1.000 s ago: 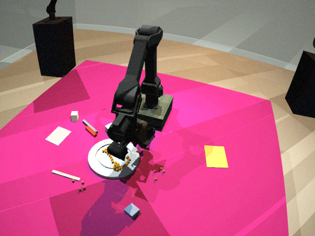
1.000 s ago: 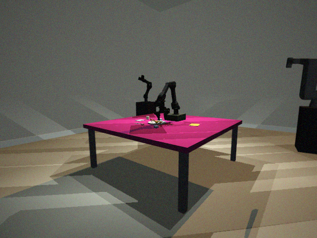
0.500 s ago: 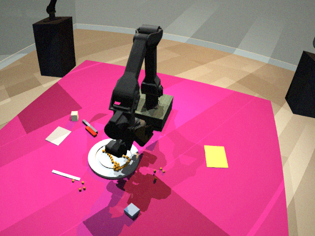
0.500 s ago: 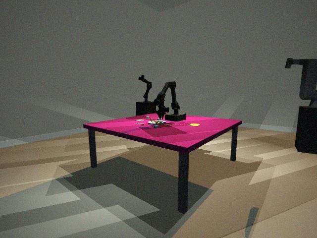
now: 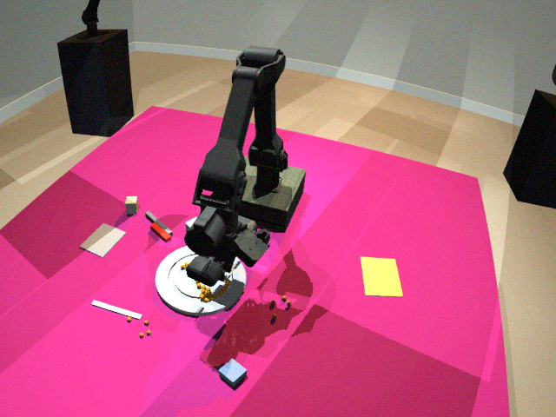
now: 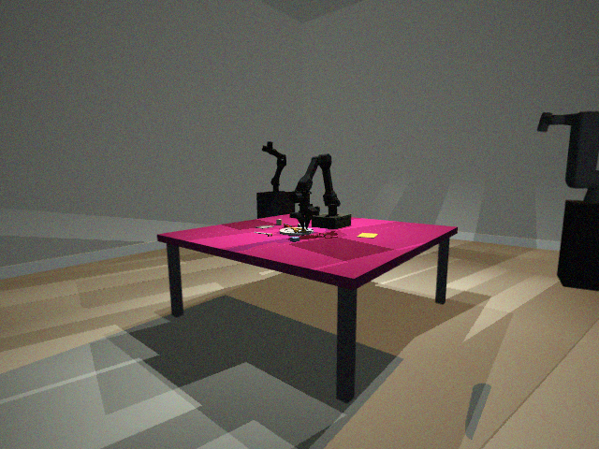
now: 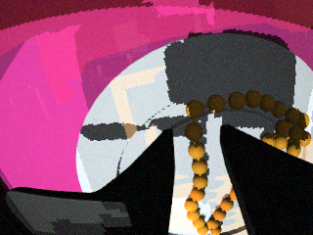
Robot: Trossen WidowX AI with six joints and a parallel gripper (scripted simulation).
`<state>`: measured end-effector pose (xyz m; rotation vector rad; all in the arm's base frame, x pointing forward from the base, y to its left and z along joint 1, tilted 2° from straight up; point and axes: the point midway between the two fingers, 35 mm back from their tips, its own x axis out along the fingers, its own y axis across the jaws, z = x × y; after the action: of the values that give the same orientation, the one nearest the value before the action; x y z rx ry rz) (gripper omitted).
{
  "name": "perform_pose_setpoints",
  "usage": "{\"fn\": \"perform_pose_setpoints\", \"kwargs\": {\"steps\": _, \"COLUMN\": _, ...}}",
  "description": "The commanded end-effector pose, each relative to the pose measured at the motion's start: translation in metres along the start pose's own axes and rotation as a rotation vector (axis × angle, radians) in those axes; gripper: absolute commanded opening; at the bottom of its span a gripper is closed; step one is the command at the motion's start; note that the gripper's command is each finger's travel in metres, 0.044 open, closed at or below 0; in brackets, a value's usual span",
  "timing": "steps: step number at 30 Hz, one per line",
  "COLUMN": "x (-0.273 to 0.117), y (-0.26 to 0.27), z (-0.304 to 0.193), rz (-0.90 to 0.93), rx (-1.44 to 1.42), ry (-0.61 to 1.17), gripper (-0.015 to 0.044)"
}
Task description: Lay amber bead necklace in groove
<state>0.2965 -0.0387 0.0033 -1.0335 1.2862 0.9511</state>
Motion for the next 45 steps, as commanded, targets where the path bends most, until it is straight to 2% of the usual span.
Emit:
{"fn": "perform_pose_setpoints", "kwargs": {"steps": 1, "x": 0.0068, "y": 0.0008, "z": -0.0008, "rz": 0.001, "rx": -0.008, "ry": 0.003, "gripper": 0.0120}}
{"fn": "perform_pose_setpoints", "kwargs": {"steps": 5, "x": 0.0091, "y": 0.0011, "z": -0.0009, "rz": 0.001, "rx": -0.008, "ry": 0.003, "gripper": 0.0120}}
{"fn": "perform_pose_setpoints", "kwargs": {"steps": 10, "x": 0.0068, "y": 0.0010, "z": -0.0003, "rz": 0.003, "rx": -0.002, "ry": 0.001, "gripper": 0.0000}}
{"fn": "perform_pose_setpoints", "kwargs": {"steps": 45, "x": 0.0063, "y": 0.0010, "z": -0.0003, "rz": 0.003, "rx": -0.002, "ry": 0.001, "gripper": 0.0000}}
